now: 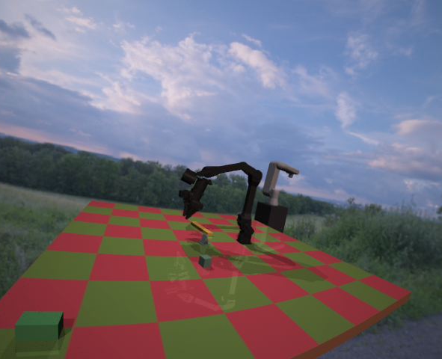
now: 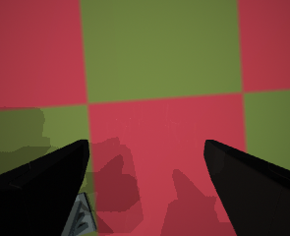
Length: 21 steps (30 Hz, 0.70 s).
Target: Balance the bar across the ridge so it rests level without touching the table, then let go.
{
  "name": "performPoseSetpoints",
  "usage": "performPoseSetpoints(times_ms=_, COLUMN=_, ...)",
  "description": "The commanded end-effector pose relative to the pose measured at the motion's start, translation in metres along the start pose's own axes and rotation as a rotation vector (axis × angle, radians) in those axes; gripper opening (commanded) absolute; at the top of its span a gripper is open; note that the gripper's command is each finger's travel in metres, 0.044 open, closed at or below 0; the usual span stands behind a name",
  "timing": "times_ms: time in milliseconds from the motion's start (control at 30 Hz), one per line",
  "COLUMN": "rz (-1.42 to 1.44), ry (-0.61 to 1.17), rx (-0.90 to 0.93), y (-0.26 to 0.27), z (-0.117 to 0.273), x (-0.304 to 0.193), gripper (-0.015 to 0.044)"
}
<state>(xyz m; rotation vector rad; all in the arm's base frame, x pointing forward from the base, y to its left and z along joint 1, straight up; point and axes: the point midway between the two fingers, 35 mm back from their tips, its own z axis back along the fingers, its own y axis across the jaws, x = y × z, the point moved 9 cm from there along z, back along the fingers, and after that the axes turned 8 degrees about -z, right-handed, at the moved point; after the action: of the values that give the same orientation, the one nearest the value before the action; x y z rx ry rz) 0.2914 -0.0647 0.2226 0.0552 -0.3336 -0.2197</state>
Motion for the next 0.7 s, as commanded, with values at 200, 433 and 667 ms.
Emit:
performPoseSetpoints(times_ms=200, rz=-0.295, ry=0.056, rx=-0.068, y=-0.043, z=0.000, x=-0.006, gripper=0.0315)
performPoseSetpoints(times_ms=433, rz=-0.512, ry=0.089, rx=-0.116, y=-0.074, z=0.003, x=-0.013, gripper=0.0315)
performPoseSetpoints(times_ms=667, rz=-0.730, ry=0.120, rx=-0.164, y=-0.103, z=0.007, x=-0.024, gripper=0.0315)
